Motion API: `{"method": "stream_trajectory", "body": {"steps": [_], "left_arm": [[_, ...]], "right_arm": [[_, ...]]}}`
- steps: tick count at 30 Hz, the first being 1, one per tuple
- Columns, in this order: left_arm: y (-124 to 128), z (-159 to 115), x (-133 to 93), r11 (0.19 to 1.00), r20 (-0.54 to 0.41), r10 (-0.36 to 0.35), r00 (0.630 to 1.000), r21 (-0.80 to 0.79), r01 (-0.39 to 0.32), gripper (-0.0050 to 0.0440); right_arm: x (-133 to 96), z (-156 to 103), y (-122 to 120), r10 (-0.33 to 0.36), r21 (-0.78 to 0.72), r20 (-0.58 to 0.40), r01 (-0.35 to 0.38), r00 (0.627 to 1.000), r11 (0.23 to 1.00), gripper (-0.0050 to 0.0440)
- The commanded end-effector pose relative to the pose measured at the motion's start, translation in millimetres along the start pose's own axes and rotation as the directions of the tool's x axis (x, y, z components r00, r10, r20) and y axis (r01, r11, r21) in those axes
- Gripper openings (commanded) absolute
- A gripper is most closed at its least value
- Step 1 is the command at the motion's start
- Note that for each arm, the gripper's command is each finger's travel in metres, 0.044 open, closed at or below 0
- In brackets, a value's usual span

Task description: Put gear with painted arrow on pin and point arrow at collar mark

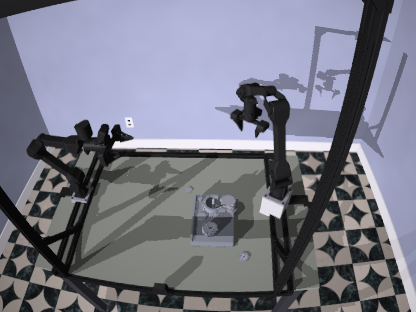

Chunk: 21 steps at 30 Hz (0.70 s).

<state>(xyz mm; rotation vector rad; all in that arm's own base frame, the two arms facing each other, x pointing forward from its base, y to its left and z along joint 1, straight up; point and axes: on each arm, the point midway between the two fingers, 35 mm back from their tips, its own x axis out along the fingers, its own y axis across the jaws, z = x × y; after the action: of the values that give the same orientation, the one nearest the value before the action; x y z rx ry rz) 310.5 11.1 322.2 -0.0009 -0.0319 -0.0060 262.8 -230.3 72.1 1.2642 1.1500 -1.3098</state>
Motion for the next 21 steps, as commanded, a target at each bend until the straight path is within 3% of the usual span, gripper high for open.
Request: {"method": "stream_trajectory", "body": {"steps": [1,7,13,15,21], "left_arm": [[7,10,-6,1.000,0.013,-0.004,1.000,-0.001,0.004,0.0400],[23,20,-21,1.000,0.008,-0.015,1.000,-0.005,0.015,0.0400],[40,31,-45,1.000,0.000,-0.019,1.000,-0.005,0.019,0.0400],[40,31,-45,1.000,0.000,-0.019,1.000,-0.005,0.019,0.0400],[52,41,-74,1.000,-0.010,-0.013,1.000,0.001,0.013,0.0400]], "right_arm": [[1,-27,12,0.004,-0.115,-0.004,-0.004,1.000,0.993,0.0400],[5,-95,37,0.009,-0.382,-0.009,-0.012,1.000,0.924,0.0400],[11,-182,47,0.013,-0.666,-0.014,-0.019,1.000,0.746,0.0400],[11,-182,47,0.013,-0.666,-0.014,-0.019,1.000,0.746,0.0400],[19,-274,35,0.016,-0.884,-0.017,-0.022,1.000,0.467,0.0400]]}}
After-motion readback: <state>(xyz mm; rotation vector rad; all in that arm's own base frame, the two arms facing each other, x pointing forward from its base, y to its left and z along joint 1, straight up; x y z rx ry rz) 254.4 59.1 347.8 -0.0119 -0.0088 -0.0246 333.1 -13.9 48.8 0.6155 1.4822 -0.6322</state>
